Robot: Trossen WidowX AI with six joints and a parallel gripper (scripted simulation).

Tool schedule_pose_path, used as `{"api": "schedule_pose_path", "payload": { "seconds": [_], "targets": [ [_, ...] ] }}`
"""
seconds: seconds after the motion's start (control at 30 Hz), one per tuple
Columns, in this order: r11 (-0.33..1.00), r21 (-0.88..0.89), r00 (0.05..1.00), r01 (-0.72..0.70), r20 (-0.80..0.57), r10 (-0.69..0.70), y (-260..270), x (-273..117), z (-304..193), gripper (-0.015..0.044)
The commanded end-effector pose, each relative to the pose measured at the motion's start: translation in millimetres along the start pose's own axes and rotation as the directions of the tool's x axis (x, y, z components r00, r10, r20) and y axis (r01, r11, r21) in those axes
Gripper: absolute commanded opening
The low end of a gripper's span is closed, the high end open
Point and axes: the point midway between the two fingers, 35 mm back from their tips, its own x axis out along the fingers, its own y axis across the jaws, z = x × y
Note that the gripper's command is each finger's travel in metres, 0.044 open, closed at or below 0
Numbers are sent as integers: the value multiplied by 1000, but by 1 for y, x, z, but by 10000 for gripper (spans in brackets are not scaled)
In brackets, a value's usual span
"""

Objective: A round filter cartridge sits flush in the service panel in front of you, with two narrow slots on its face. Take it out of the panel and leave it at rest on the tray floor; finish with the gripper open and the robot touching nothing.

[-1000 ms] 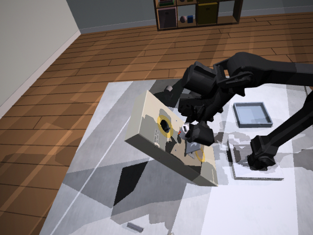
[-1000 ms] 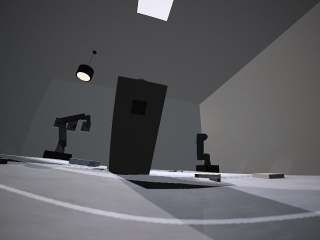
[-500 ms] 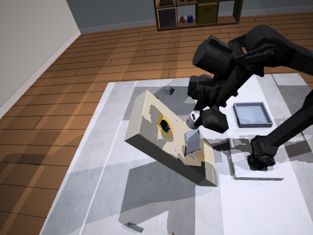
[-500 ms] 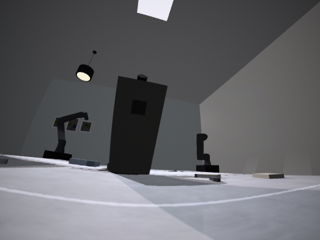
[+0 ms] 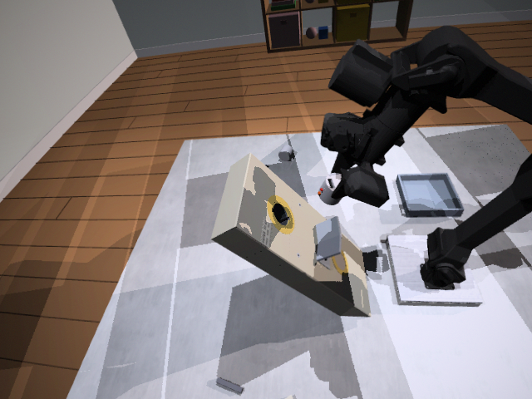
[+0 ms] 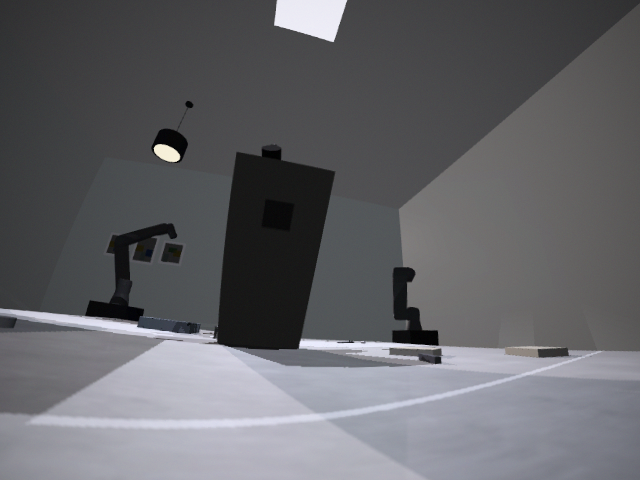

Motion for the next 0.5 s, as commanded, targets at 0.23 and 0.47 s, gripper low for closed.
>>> {"api": "schedule_pose_path", "payload": {
  "seconds": [0.23,0.47],
  "targets": [
    [1000,-7,1000,0,9,0,-37,4,1,0],
    [1000,-8,1000,3,17,-3,-60,6,-1,0]
  ]
}}
